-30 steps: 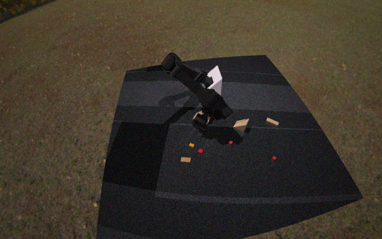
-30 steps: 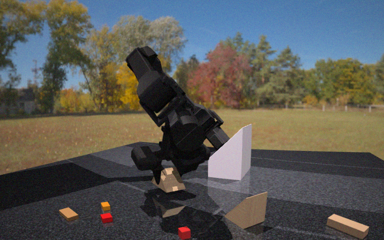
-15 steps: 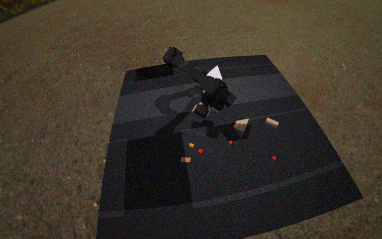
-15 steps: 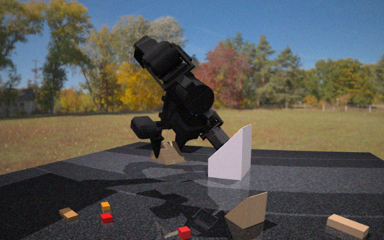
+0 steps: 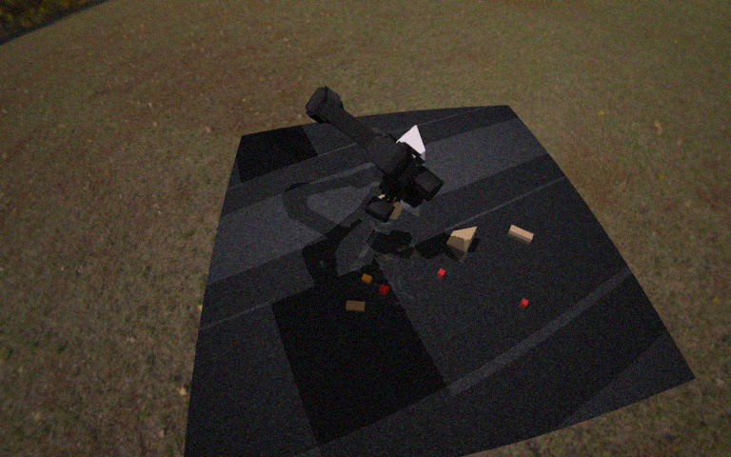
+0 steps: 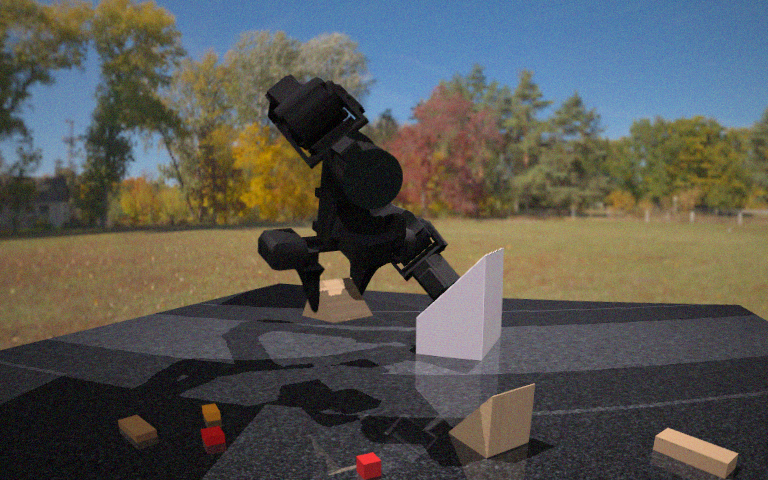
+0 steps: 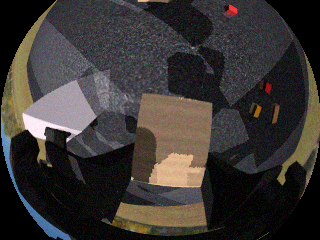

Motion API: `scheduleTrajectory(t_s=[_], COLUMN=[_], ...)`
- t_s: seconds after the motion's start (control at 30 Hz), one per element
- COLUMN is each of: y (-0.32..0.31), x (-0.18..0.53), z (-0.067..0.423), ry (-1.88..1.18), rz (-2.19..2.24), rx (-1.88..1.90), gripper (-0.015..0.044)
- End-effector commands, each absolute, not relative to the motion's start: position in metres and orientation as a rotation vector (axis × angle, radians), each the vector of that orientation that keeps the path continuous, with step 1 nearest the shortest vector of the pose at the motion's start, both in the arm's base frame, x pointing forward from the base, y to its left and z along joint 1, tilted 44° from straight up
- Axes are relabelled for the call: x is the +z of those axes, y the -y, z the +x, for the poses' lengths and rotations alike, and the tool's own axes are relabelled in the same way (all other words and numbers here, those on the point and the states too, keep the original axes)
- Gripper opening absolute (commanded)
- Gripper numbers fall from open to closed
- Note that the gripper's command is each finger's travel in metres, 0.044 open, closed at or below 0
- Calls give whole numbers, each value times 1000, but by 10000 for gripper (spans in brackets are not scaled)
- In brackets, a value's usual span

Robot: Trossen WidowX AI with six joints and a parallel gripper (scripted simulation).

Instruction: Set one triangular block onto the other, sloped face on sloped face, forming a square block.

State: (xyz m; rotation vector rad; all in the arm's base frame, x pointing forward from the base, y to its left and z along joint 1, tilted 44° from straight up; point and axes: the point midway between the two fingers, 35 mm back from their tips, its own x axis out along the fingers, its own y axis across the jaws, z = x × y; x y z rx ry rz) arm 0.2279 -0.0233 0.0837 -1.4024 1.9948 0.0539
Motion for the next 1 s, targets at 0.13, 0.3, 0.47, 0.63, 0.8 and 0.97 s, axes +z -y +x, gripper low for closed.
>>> scheduleTrajectory(t_s=[0.13, 0.3, 0.47, 0.63, 0.8, 0.97], y=[28, 30, 31, 31, 32, 32], x=[83, 84, 84, 86, 88, 90], z=[220, 218, 217, 216, 217, 219], ry=[-1918, -1853, -1779, -1697, -1609, -1515], rz=[-1305, -1254, -1213, -1182, -1161, -1149], rx=[144, 191, 234, 271, 303, 327], gripper=[0, 0, 0, 0, 0, 0])
